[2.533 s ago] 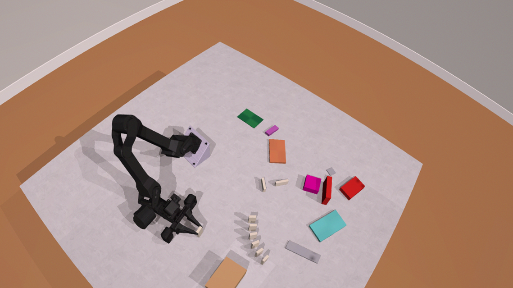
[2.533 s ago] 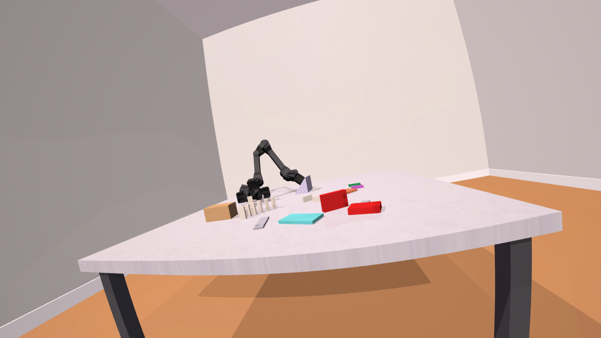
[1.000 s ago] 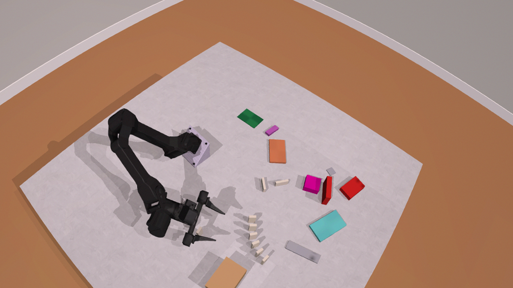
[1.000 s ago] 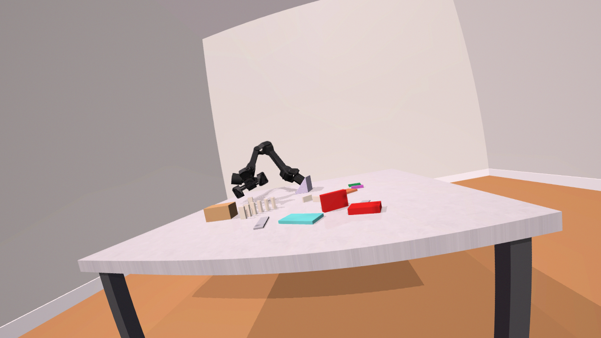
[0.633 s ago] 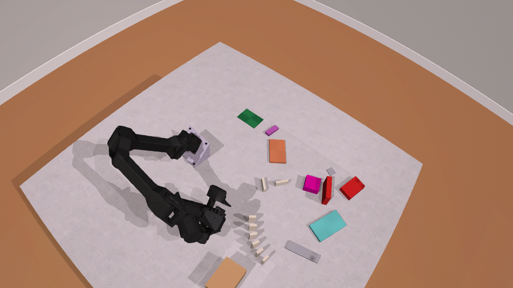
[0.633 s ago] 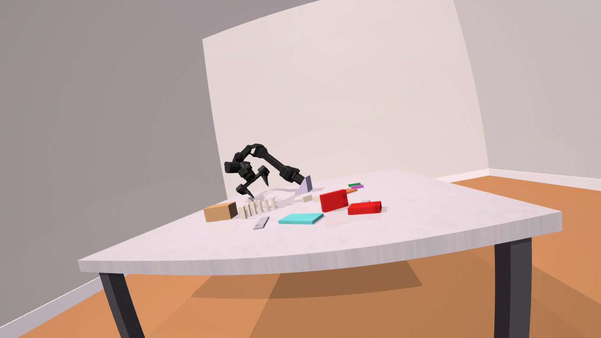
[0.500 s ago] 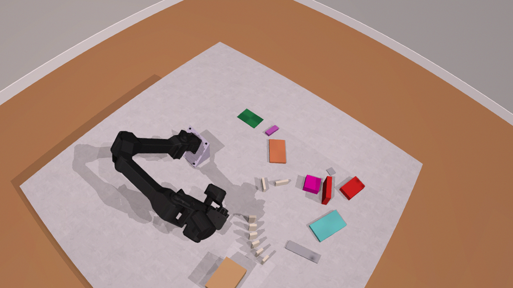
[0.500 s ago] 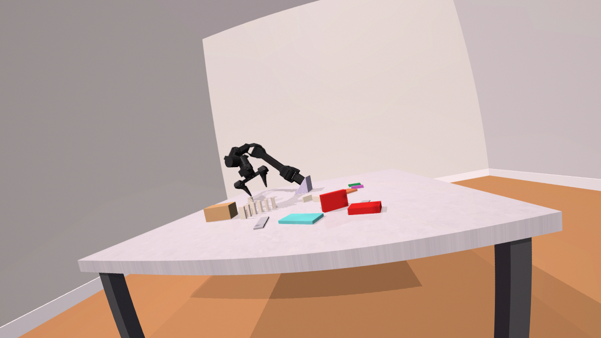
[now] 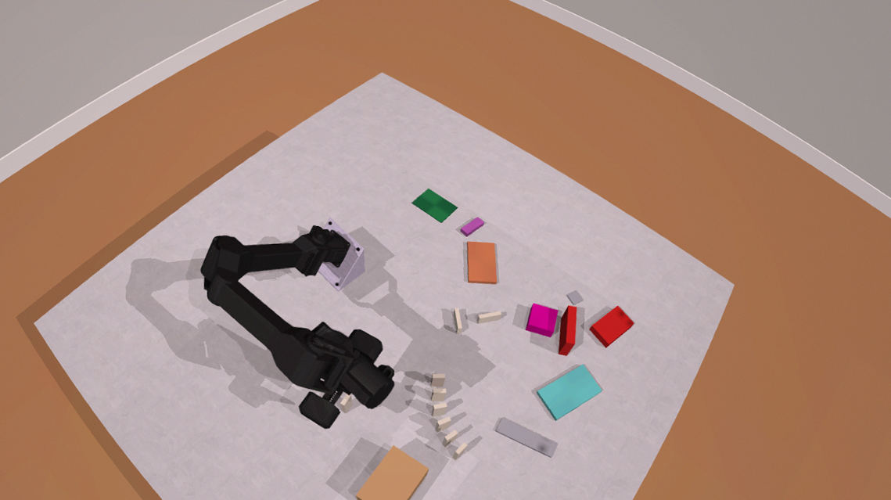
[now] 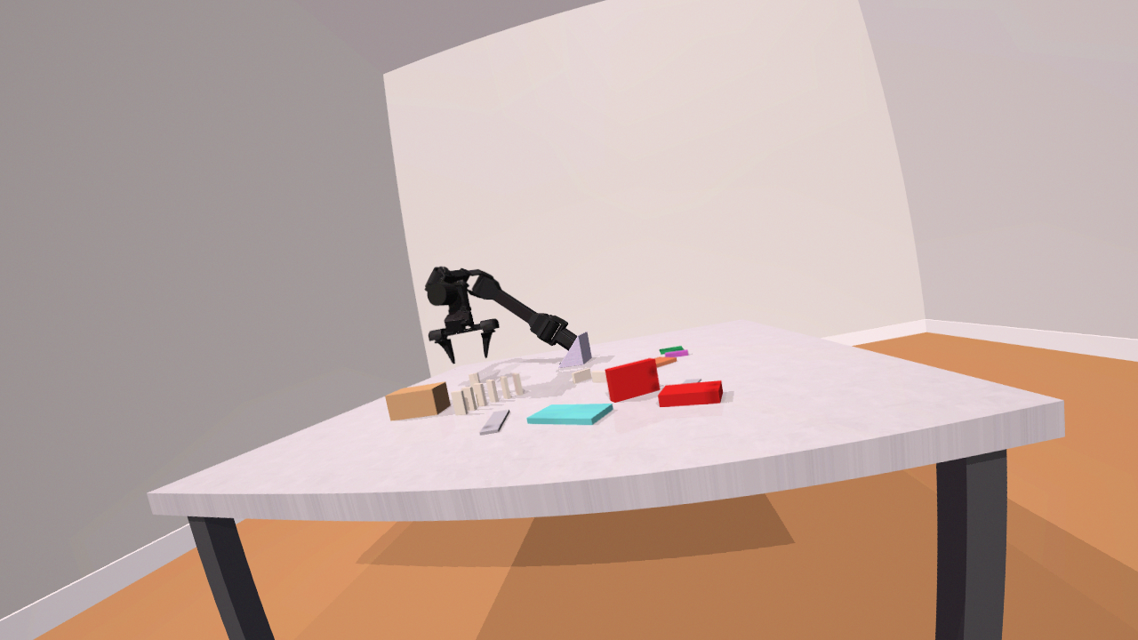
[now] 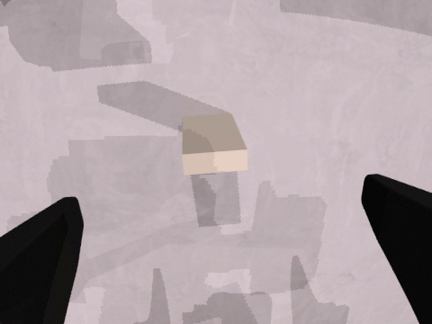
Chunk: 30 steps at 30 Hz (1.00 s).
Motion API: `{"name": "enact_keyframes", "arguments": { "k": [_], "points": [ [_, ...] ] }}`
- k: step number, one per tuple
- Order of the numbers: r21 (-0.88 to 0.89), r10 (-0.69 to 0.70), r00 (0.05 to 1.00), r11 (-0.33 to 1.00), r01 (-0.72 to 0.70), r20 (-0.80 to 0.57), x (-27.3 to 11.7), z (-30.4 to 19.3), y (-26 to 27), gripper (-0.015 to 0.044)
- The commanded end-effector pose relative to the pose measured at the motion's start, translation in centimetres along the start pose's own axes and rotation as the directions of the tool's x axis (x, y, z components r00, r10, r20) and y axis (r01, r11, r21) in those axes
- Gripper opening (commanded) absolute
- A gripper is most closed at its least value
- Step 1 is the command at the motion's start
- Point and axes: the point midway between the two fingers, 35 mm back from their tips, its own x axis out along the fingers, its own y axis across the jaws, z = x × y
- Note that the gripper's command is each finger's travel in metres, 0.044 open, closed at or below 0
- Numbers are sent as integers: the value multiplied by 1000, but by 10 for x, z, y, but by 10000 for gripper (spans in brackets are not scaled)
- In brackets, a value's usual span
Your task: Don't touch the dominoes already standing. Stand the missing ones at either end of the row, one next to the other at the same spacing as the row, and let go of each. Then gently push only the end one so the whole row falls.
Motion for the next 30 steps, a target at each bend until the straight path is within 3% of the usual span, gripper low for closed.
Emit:
{"name": "enact_keyframes", "arguments": {
  "k": [1,5,18,30],
  "points": [
    [-9,-5,1000,1000,5,-10,22,-2,0,440],
    [-9,-9,1000,1000,9,-11,46,-4,0,440],
    [-9,-11,1000,1000,11,-12,61,-5,-1,440],
    [-9,-11,1000,1000,11,-12,61,-5,-1,125]
  ]
}}
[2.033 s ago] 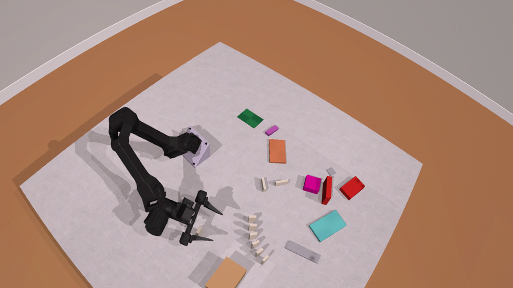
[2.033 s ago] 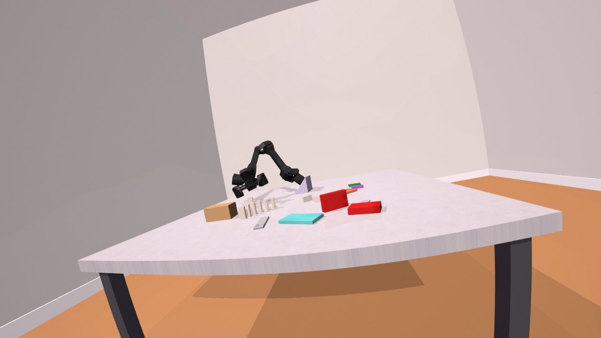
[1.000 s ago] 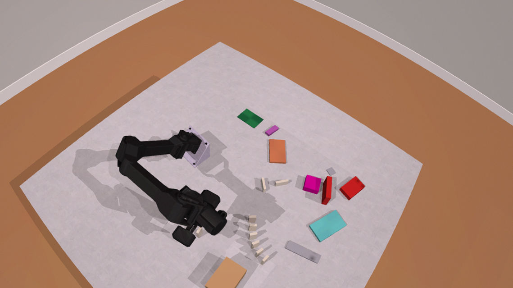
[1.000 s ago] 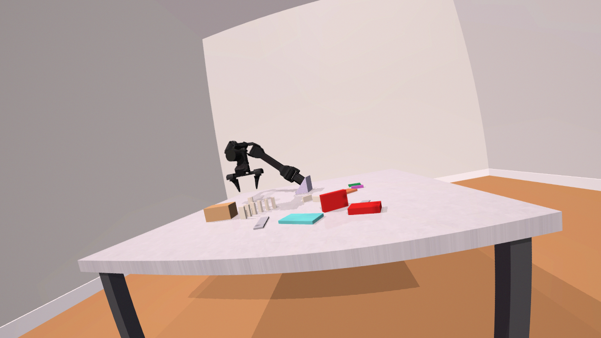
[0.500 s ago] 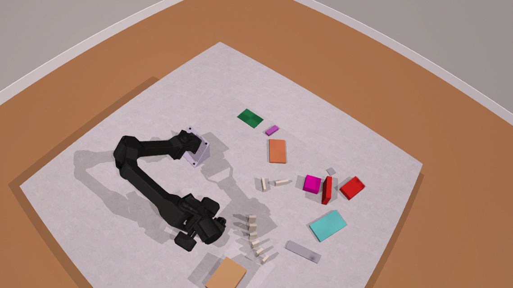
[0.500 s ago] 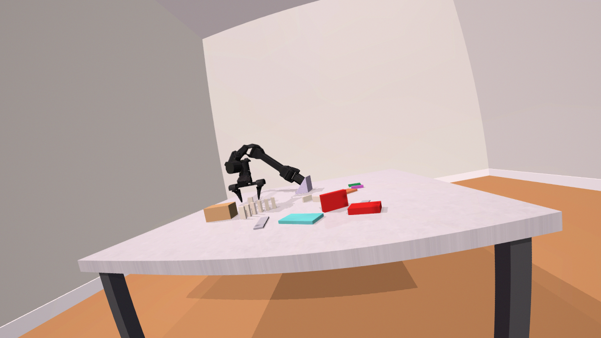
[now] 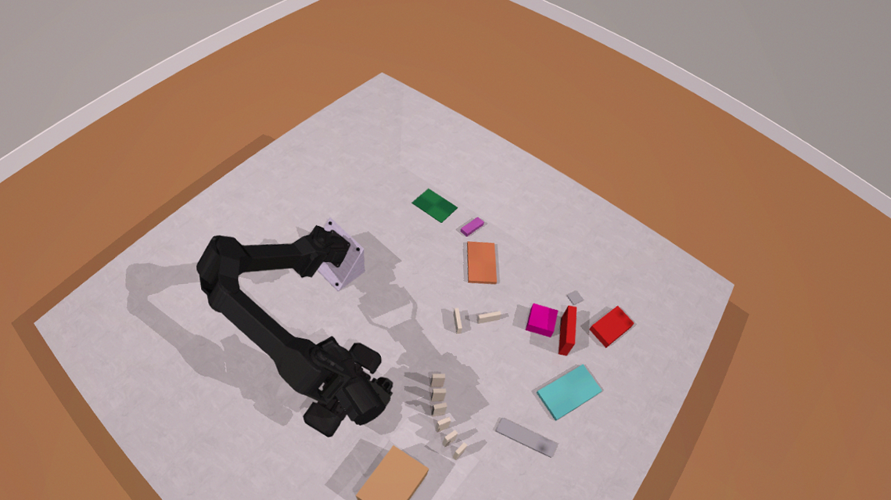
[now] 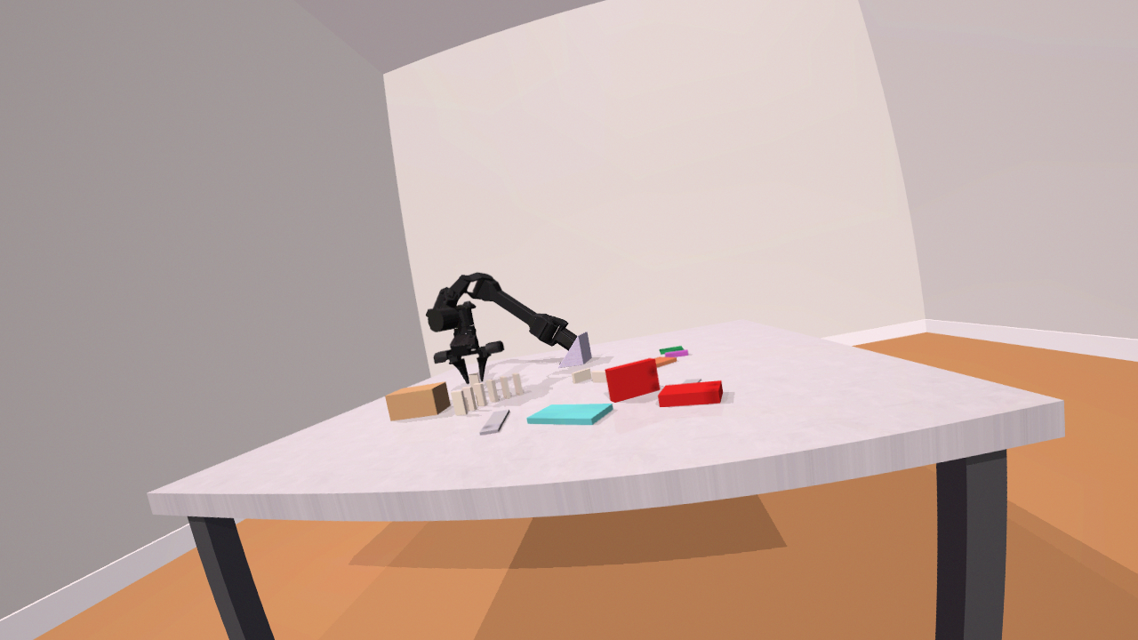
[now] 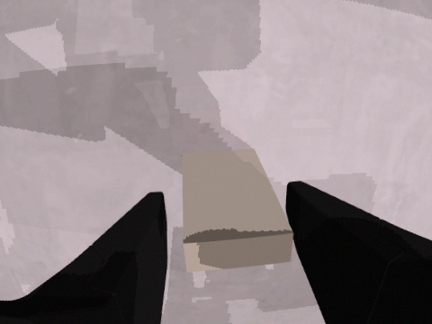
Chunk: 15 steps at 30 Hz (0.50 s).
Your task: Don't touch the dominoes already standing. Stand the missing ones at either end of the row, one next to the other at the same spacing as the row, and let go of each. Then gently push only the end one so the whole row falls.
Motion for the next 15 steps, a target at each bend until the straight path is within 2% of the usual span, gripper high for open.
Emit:
{"name": "enact_keyframes", "arguments": {
  "k": [1,11,15],
  "points": [
    [-5,-2,1000,1000,2,1,0,0,0,107],
    [-6,-2,1000,1000,2,3,-3,1,0,107],
    [-46,-5,999,999,7,40,-57,5,1,107]
  ]
}}
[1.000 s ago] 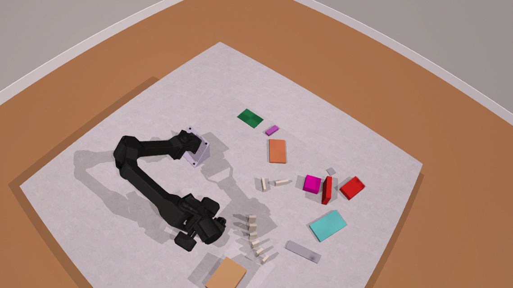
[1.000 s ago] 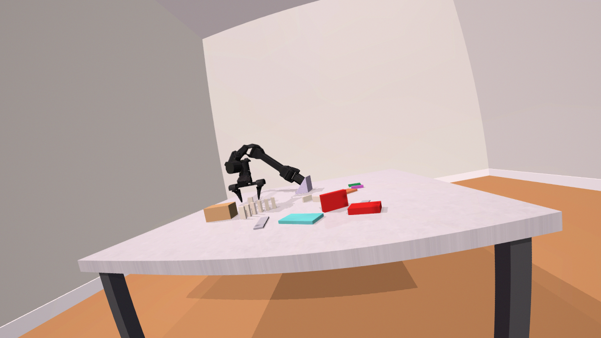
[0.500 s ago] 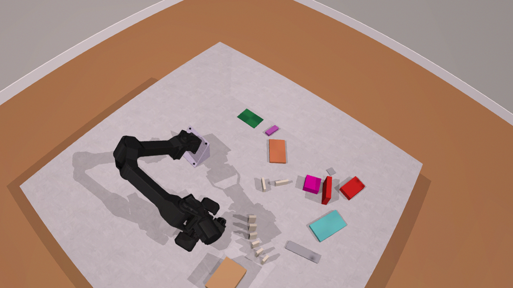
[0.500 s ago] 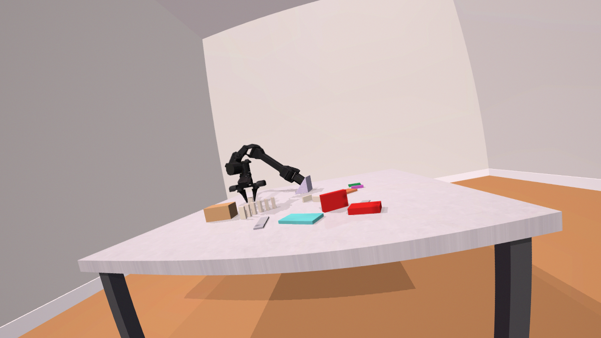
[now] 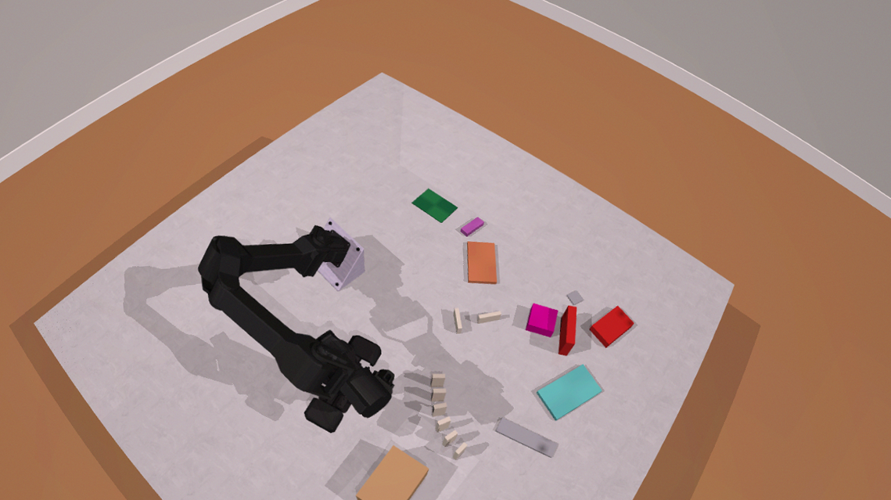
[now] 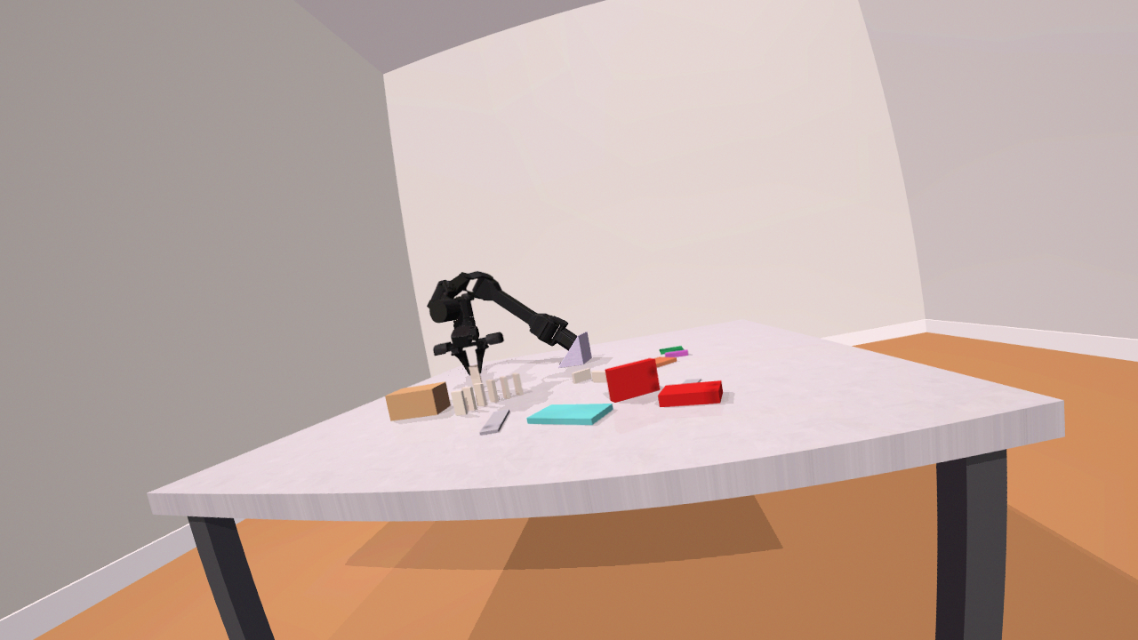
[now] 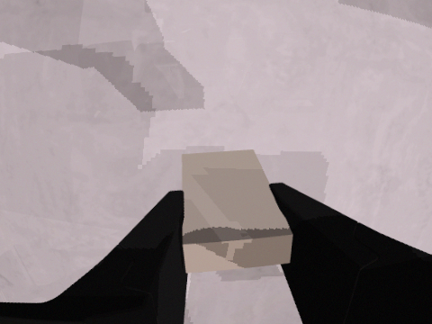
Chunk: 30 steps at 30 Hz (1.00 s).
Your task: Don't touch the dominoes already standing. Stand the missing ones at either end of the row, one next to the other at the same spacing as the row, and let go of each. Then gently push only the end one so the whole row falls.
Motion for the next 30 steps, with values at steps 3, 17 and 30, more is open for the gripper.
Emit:
{"name": "enact_keyframes", "arguments": {
  "k": [3,17,30],
  "points": [
    [-39,-28,997,999,31,75,-80,0,-1,107],
    [513,1,998,858,-29,55,-93,75,73,107],
    [875,-4,1000,483,-12,16,-90,123,160,107]
  ]
}}
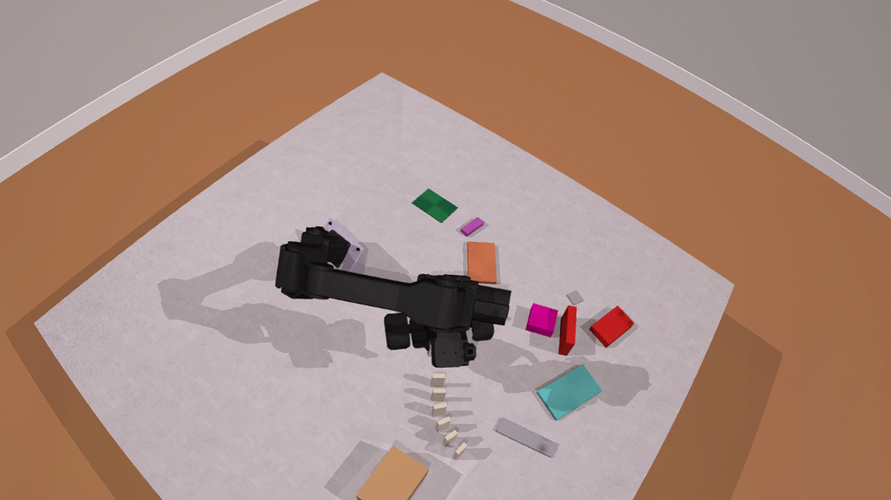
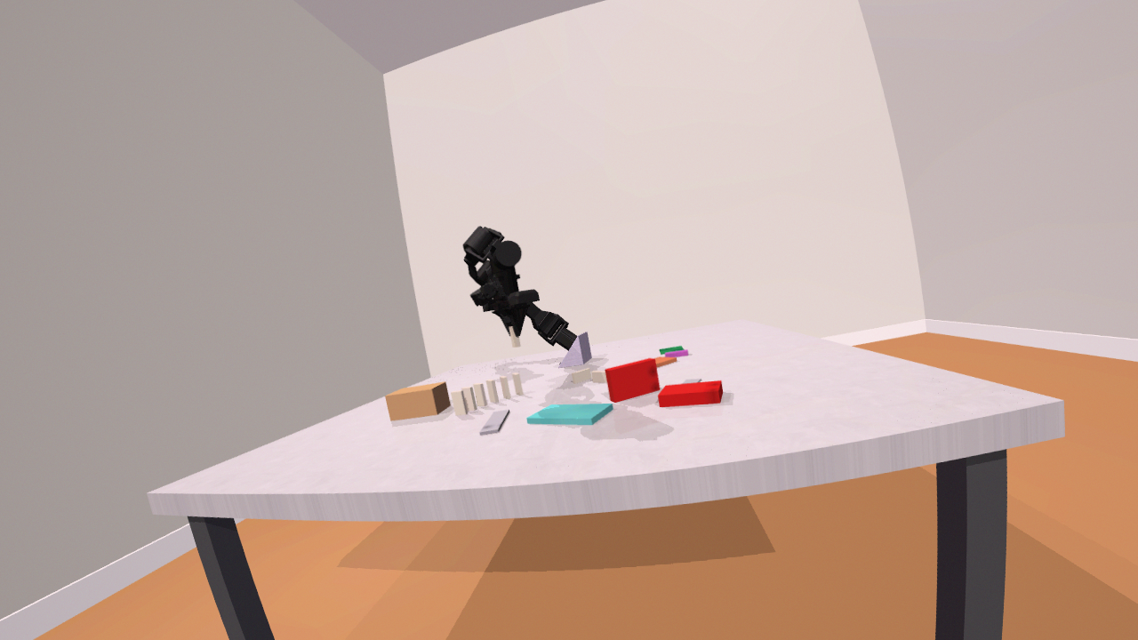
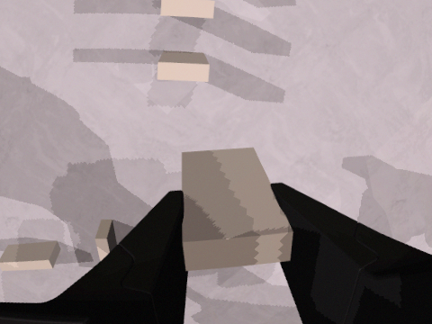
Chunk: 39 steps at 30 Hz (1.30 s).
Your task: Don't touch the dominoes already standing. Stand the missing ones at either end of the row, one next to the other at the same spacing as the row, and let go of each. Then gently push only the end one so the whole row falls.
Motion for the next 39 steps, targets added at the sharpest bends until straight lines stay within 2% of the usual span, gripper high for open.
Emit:
{"name": "enact_keyframes", "arguments": {
  "k": [1,10,33,39],
  "points": [
    [103,4,1000,995,-4,-3,-3,-8,15,107],
    [104,4,1000,995,-4,-3,0,-8,15,107],
    [117,0,1000,993,0,-5,100,-8,15,107],
    [118,-1,1000,993,2,-4,106,-8,14,107]
  ]
}}
